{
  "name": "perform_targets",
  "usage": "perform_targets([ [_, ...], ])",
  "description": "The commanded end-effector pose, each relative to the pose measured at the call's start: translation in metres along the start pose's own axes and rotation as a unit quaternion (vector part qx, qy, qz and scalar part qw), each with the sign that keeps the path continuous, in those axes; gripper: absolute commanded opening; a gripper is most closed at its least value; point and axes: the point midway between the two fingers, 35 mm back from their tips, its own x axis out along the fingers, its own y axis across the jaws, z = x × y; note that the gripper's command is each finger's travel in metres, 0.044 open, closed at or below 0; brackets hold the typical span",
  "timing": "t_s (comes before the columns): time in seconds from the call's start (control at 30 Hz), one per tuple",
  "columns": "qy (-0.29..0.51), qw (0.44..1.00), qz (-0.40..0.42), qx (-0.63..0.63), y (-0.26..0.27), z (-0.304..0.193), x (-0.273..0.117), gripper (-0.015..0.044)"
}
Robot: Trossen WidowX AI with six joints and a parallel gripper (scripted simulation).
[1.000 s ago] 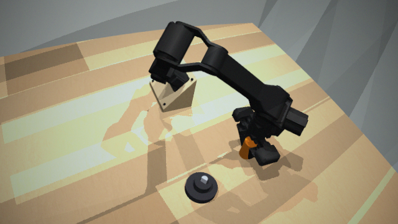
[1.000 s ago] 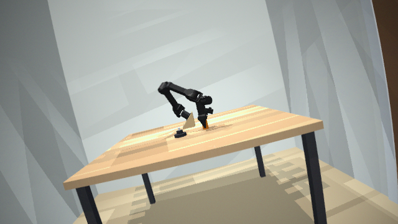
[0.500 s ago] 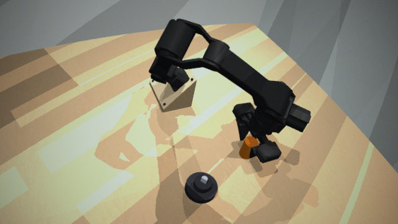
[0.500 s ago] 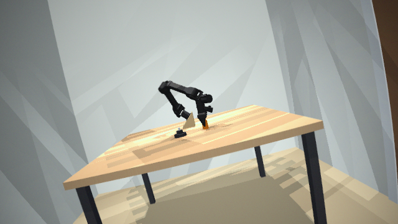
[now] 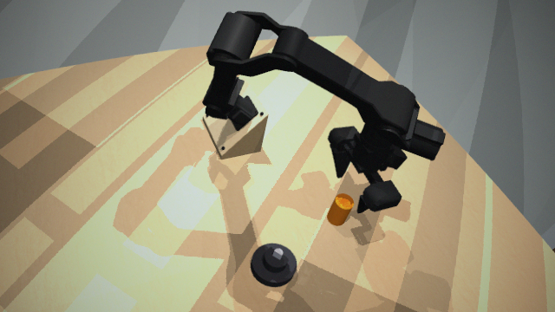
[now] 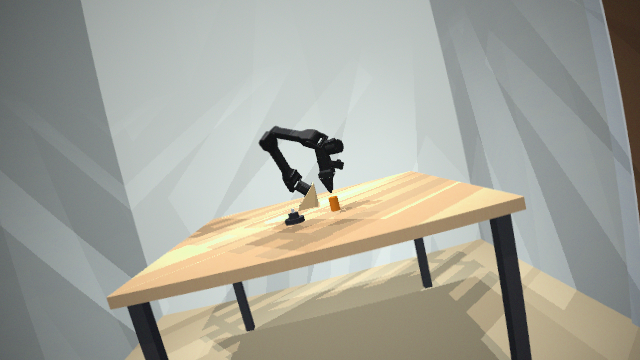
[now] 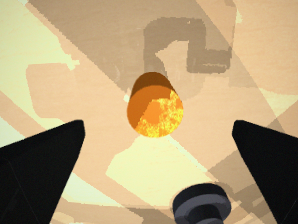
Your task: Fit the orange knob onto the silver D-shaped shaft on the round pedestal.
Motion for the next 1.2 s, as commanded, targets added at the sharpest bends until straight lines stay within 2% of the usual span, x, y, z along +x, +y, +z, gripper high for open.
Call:
perform_targets([
  [0.0,0.002,1.000,0.002,-0.002,0.001,-0.001,0.008,0.0440],
  [1.17,0.003,1.000,0.002,-0.002,0.000,-0.001,0.063,0.0440],
])
